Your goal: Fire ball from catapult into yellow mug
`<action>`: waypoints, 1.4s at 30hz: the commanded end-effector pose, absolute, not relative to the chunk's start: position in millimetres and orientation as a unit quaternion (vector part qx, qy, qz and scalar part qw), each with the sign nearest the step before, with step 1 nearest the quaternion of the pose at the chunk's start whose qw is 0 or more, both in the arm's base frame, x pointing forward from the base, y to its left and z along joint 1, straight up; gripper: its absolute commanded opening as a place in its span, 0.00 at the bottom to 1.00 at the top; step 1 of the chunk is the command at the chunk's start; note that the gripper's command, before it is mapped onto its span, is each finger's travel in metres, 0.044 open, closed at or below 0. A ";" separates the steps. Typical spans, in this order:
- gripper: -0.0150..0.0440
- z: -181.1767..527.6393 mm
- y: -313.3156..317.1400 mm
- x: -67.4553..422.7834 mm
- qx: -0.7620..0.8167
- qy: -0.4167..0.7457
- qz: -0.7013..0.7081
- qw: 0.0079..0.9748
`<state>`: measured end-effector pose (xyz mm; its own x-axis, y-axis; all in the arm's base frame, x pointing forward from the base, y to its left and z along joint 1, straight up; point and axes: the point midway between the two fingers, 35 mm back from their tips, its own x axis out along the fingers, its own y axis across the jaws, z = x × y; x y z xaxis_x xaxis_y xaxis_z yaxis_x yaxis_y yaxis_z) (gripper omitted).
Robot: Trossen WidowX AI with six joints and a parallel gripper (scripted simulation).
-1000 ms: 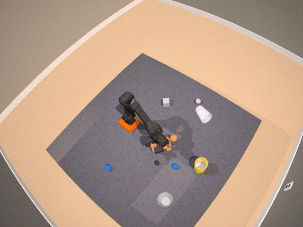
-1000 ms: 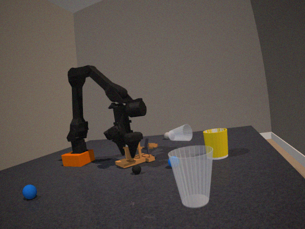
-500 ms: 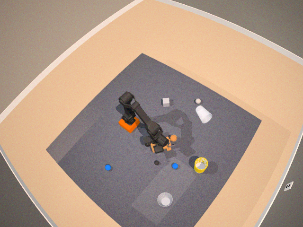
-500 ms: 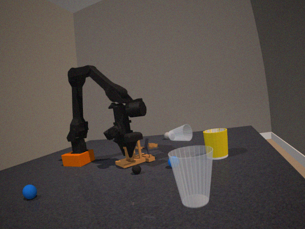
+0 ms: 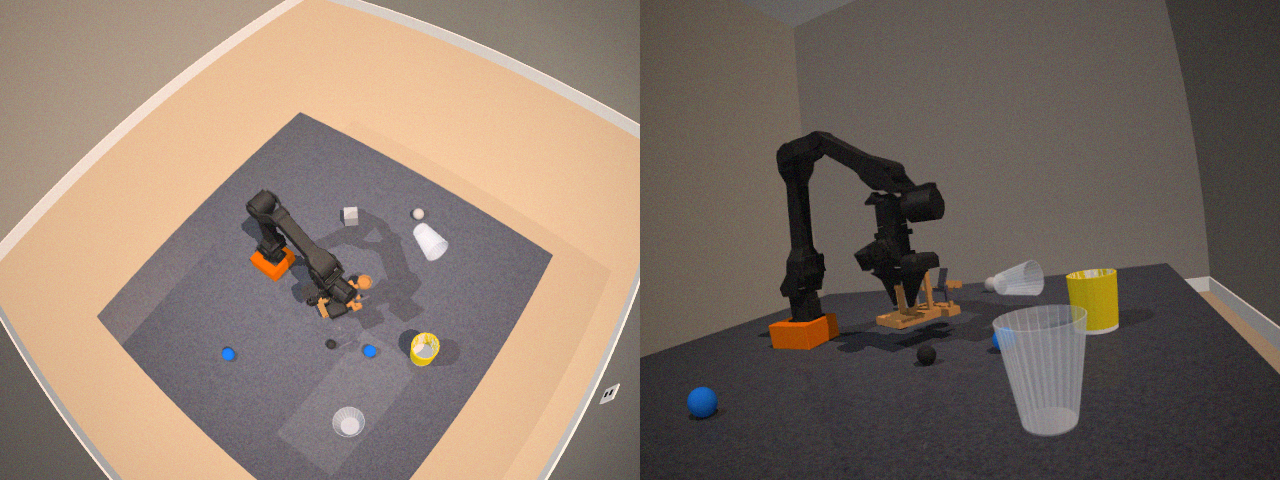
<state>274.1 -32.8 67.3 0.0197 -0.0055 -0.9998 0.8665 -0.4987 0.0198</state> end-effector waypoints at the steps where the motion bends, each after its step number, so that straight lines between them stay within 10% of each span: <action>1: 0.25 71.5 -31.1 280.9 0.595 0.386 -0.578 0.403; 42: 0.25 42.5 -29.6 309.7 0.485 0.511 -0.471 0.531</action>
